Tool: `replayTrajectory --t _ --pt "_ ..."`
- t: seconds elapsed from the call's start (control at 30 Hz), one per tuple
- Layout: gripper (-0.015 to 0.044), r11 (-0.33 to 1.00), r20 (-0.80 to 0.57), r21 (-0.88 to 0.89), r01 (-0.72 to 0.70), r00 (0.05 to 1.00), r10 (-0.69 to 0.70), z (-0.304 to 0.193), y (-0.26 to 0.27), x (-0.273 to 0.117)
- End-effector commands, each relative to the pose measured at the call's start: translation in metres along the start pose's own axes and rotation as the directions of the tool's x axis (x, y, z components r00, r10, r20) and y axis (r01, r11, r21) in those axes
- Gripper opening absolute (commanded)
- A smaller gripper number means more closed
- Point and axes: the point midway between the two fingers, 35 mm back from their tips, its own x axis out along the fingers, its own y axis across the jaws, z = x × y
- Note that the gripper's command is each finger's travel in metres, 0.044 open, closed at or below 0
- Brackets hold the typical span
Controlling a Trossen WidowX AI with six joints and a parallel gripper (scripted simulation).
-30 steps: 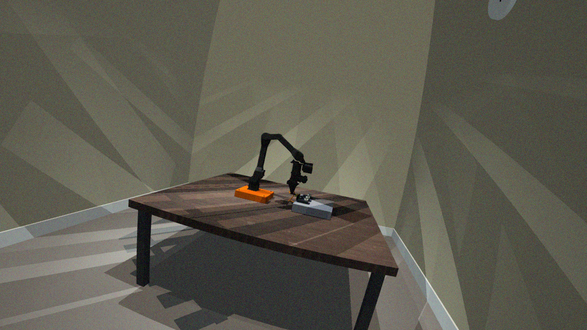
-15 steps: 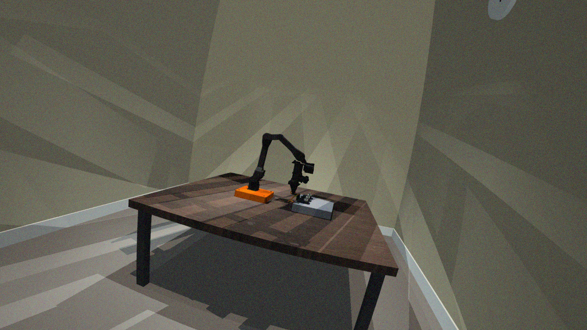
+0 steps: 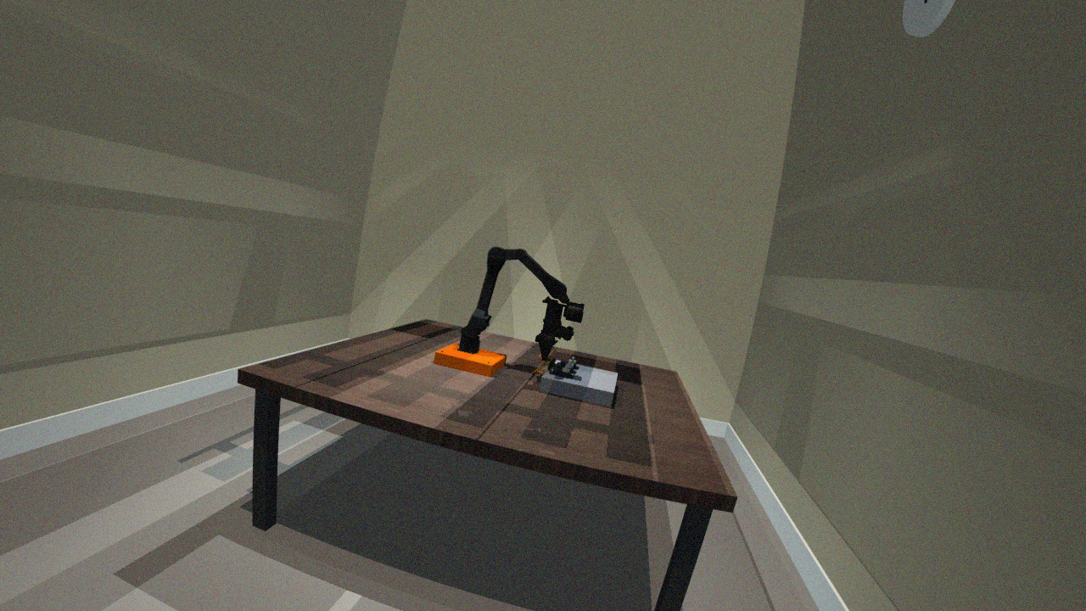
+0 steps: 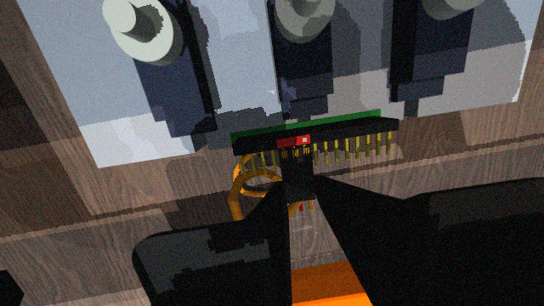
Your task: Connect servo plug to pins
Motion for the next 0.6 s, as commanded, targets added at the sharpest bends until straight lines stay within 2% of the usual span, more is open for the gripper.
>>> replayTrajectory --t 0.0,0.3,0.57 --pt "0.0000 1.000 0.010 -0.006 -0.005 1.000 0.005 0.005 0.001 -0.002" --pt "0.0236 1.000 0.010 -0.006 -0.004 1.000 0.005 0.001 0.000 -0.001" --pt "0.0440 1.000 0.010 -0.006 -0.004 1.000 0.004 0.001 0.000 -0.059"
